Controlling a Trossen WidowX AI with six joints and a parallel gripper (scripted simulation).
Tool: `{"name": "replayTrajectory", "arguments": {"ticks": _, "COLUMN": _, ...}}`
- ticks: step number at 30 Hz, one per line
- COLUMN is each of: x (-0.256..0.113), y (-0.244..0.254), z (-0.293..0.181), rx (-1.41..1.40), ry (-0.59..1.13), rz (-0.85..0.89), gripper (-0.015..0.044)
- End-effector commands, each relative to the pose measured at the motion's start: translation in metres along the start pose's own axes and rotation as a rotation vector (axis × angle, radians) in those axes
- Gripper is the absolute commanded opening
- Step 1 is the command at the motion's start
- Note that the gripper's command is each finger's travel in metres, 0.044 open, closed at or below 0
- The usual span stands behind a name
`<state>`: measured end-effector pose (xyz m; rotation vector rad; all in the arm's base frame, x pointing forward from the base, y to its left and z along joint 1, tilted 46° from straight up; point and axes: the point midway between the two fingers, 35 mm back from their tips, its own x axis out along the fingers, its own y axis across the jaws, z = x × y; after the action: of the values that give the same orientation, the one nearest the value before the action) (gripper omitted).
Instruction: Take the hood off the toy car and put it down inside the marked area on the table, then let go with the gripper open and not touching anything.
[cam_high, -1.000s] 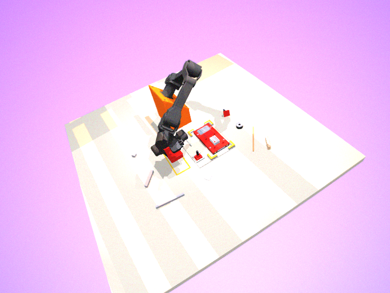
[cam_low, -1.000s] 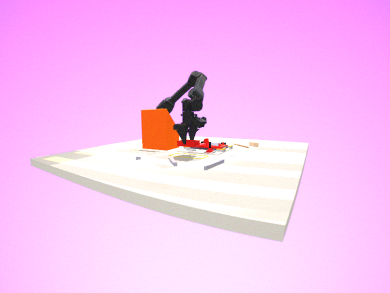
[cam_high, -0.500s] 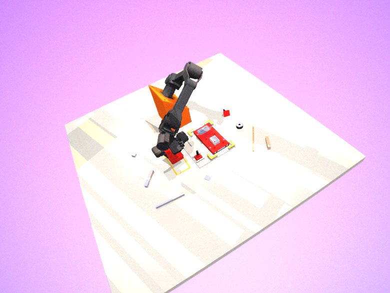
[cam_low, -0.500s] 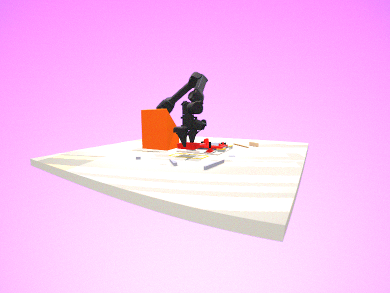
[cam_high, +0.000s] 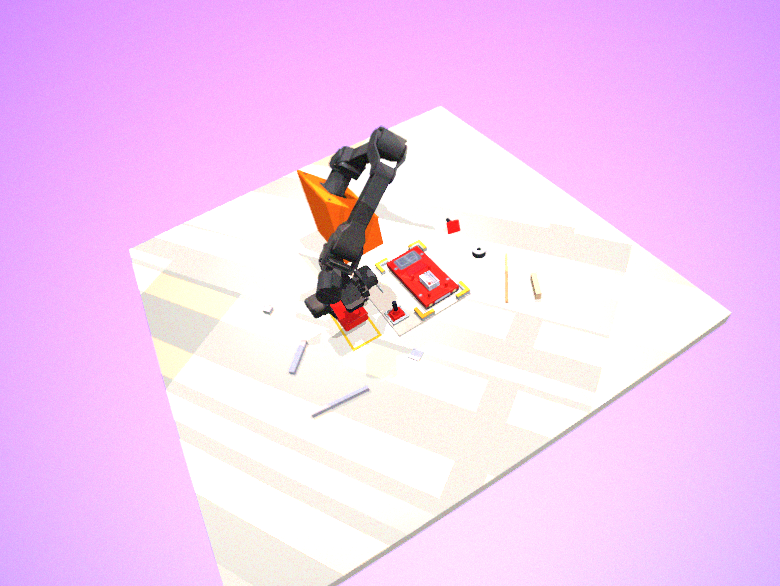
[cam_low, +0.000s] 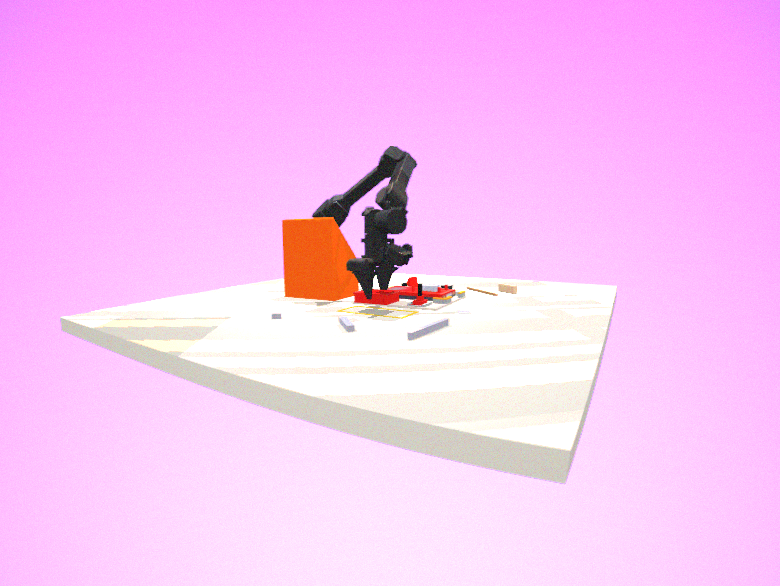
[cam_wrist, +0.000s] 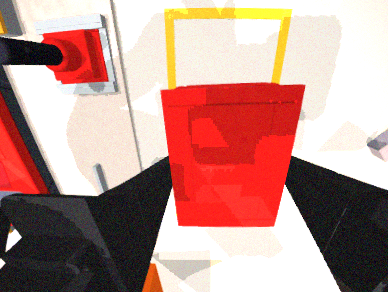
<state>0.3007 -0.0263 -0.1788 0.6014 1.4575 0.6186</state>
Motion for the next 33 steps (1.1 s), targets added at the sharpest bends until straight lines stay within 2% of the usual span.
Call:
{"name": "replayTrajectory", "arguments": {"ticks": 1, "x": 0.004, "y": 0.001, "z": 0.0, "rx": 0.006, "ry": -0.002, "rz": 0.005, "gripper": 0.0}}
{"name": "replayTrajectory", "arguments": {"ticks": 33, "x": 0.019, "y": 0.001, "z": 0.0, "rx": 0.006, "ry": -0.002, "rz": 0.006, "gripper": 0.0}}
